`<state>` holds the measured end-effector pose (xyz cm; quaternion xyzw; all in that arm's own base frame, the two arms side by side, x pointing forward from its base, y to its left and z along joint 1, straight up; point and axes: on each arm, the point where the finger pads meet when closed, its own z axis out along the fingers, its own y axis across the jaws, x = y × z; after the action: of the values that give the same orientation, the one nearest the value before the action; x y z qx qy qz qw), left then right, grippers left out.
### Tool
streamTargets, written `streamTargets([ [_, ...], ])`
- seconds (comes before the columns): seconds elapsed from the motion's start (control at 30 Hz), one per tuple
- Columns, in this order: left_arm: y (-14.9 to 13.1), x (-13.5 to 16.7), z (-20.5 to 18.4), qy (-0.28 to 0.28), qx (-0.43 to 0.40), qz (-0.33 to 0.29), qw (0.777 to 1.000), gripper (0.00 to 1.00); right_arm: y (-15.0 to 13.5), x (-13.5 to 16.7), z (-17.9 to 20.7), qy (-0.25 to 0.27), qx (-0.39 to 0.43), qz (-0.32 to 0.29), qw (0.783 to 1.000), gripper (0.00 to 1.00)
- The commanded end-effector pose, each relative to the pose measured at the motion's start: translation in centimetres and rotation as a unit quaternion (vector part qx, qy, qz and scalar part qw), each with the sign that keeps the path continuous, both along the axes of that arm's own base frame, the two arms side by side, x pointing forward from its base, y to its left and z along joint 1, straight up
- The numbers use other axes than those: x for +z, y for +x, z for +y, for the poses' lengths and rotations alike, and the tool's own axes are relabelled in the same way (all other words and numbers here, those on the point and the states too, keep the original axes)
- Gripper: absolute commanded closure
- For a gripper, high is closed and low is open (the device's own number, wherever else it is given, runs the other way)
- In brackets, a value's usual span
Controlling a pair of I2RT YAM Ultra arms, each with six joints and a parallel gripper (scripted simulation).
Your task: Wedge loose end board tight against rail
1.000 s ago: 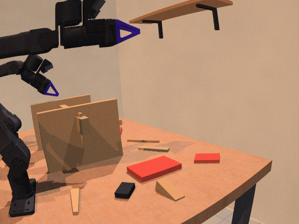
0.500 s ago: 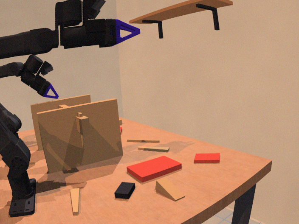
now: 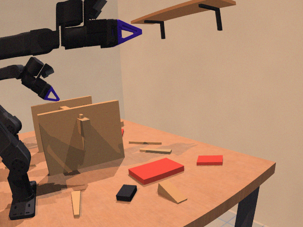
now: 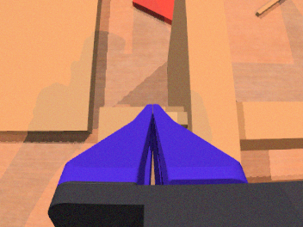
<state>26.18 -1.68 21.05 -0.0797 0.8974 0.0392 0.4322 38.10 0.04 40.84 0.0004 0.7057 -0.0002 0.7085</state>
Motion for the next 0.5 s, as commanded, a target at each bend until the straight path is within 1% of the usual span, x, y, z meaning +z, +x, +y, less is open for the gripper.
streamTargets([
  [0.0, -0.3, 0.2, 0.1, -0.003, -0.002, -0.015, 1.0, 1.0, 0.2, 0.7, 0.2, 0.003, 0.001, -0.012, 1.0, 0.8],
  [0.1, -0.2, 0.3, 0.2, -0.002, -0.001, -0.017, 1.0, 1.0, 0.2, 0.7, 0.2, 0.003, 0.001, -0.012, 1.0, 0.8],
  [0.13, 0.0, 0.7, 0.1, -0.003, -0.001, -0.02, 1.0, 1.0, 0.2, 0.7, 0.2, 0.003, 0.001, -0.012, 1.0, 0.8],
  [0.17, -0.3, -0.3, 0.4, 0.0, 0.003, -0.011, 1.0, 1.0, 0.2, 0.7, 0.2, 0.003, 0.001, -0.012, 1.0, 0.8],
  [0.23, -0.1, 0.0, 0.4, -0.001, 0.004, -0.012, 1.0, 1.0, 0.2, 0.7, 0.2, 0.003, 0.001, -0.012, 1.0, 0.8],
  [0.47, -0.2, -0.4, 0.4, -0.003, 0.002, -0.016, 1.0, 1.0, 0.2, 0.7, 0.2, 0.003, 0.001, -0.012, 1.0, 0.8],
])
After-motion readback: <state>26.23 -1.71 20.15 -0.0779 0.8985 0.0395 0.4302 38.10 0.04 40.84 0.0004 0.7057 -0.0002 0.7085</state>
